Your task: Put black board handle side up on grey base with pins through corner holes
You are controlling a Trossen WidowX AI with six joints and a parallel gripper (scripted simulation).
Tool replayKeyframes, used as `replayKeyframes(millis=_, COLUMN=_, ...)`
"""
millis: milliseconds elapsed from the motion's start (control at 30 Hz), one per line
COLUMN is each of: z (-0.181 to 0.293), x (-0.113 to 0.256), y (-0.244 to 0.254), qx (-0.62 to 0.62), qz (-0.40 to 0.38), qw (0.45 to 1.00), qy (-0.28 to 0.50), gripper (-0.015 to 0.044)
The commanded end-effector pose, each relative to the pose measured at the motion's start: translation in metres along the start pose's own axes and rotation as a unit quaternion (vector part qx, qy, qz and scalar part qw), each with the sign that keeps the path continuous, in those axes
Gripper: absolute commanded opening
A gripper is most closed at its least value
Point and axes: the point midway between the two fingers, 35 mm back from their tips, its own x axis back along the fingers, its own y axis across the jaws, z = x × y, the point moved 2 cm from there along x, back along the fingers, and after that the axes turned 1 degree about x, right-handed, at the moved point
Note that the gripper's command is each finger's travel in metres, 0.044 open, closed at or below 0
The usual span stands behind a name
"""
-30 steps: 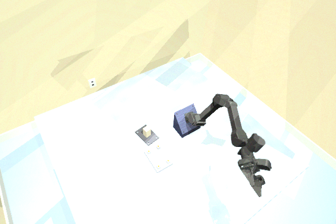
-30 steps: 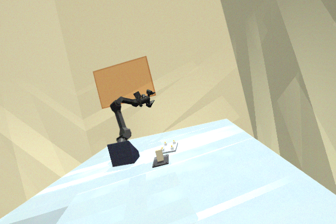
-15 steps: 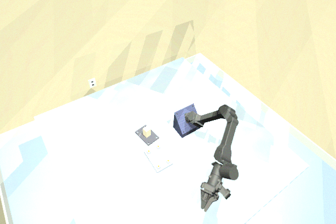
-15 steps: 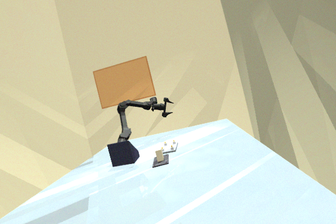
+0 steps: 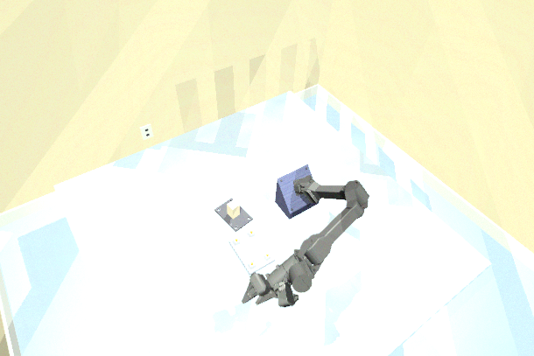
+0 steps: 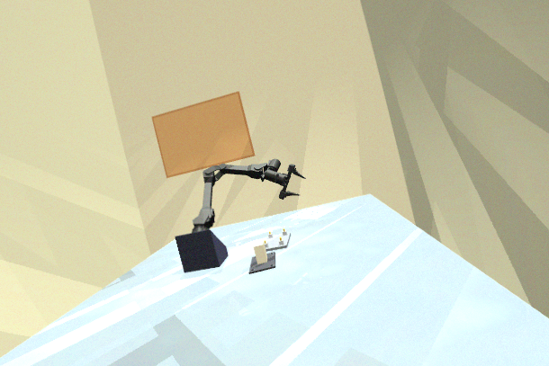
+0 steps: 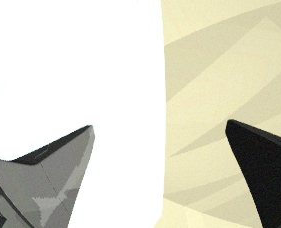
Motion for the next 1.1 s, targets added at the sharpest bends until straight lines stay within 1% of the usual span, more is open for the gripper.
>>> replayKeyframes(millis=0, z=0.060, x=-0.024, y=0.003, qx=-0.021, qz=-0.045, qw=0.996, qy=0.076, gripper=0.0440)
replayKeyframes(millis=133, z=0.129, x=-0.036, y=0.007, qx=-0.057, qz=-0.097, qw=0.982, qy=0.154, gripper=0.0440)
replayKeyframes(millis=300, z=0.215, x=-0.033, y=0.016, qx=-0.122, qz=-0.170, qw=0.948, qy=0.239, gripper=0.0440)
replayKeyframes(millis=433, z=0.277, x=-0.018, y=0.029, qx=-0.194, qz=-0.227, qw=0.909, qy=0.289, gripper=0.0440)
replayKeyframes(millis=633, z=0.362, x=0.025, y=0.058, qx=-0.345, qz=-0.313, qw=0.820, qy=0.333, gripper=0.0440)
replayKeyframes(millis=733, z=0.392, x=0.050, y=0.073, qx=-0.429, qz=-0.345, qw=0.766, qy=0.332, gripper=0.0440)
replayKeyframes(millis=833, z=0.418, x=0.081, y=0.091, qx=-0.530, qz=-0.373, qw=0.695, qy=0.311, gripper=0.0440)
replayKeyframes(millis=867, z=0.421, x=0.086, y=0.093, qx=-0.549, qz=-0.376, qw=0.681, qy=0.305, gripper=0.0440)
replayKeyframes(millis=1067, z=0.423, x=0.087, y=0.096, qx=-0.555, qz=-0.377, qw=0.677, qy=0.303, gripper=0.0440)
